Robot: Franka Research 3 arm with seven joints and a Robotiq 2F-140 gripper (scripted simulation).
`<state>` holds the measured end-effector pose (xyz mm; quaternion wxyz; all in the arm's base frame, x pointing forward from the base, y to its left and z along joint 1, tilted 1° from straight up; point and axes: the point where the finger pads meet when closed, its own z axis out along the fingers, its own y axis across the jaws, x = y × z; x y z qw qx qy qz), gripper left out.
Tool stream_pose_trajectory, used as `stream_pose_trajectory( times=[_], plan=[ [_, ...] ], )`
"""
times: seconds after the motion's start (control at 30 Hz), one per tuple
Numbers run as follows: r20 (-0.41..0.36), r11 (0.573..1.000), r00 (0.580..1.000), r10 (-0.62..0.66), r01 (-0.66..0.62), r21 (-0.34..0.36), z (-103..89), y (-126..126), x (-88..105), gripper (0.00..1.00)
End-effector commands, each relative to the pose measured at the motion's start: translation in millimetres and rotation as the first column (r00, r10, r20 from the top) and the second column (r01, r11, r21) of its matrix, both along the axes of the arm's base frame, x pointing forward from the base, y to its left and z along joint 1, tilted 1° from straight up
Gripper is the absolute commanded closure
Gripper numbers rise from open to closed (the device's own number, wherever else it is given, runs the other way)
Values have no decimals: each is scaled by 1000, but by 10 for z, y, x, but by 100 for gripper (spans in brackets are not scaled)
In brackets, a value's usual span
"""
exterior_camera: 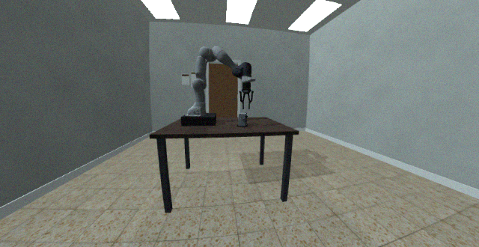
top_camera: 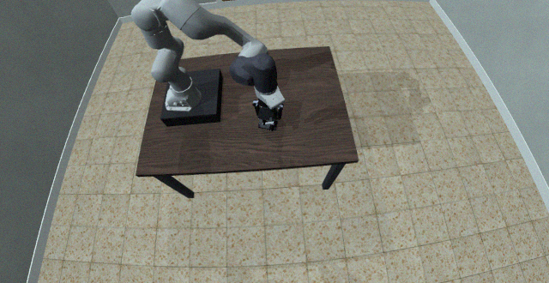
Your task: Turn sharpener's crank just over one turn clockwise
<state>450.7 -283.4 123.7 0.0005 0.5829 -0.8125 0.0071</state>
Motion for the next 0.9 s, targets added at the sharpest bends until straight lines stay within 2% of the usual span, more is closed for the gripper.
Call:
stream_pose_trajectory(
  times=[0.0,0.57,0.87],
  plan=[
    [-2,1000,1000,-5,5,3,-7,14,3,61],
    [-2,1000,1000,-5,5,3,-61,14,4,61],
    [-2,1000,1000,-5,5,3,-170,12,5,61]
  ],
)
